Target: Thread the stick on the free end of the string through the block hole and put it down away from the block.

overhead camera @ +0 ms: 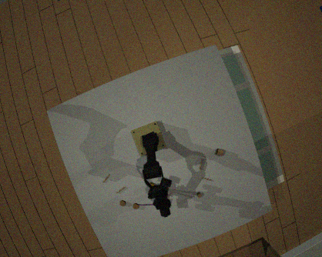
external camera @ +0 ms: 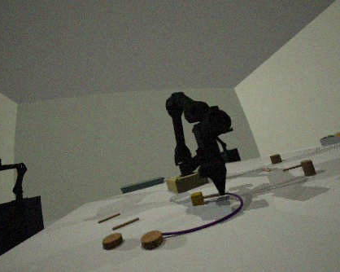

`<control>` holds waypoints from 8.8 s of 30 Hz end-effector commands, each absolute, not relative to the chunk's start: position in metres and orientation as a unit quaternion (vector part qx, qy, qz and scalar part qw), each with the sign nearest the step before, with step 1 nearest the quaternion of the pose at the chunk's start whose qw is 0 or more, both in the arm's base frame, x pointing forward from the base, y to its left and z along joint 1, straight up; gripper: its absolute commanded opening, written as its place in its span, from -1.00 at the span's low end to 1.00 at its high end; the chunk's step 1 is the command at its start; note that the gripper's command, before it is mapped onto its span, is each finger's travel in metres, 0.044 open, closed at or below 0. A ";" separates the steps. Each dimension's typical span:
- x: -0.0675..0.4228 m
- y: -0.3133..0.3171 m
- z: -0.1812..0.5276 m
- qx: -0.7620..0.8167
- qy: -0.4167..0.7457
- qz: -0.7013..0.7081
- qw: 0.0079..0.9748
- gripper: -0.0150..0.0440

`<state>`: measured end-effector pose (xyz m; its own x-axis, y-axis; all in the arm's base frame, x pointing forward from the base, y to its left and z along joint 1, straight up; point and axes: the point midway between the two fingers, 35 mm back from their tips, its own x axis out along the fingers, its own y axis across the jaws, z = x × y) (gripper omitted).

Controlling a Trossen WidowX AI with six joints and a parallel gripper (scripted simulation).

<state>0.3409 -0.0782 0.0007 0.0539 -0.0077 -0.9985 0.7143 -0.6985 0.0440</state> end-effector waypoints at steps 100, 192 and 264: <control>0.271 -0.146 0.076 -0.106 0.687 0.088 0.713 -0.07; 0.269 -0.151 -0.003 -0.271 0.646 0.250 0.668 -0.16; 0.232 -0.190 -0.006 -0.277 0.618 0.263 0.687 -0.49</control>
<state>0.2354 -0.1863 -0.0062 0.0970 0.0172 -0.9951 -0.7071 0.7048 -0.0567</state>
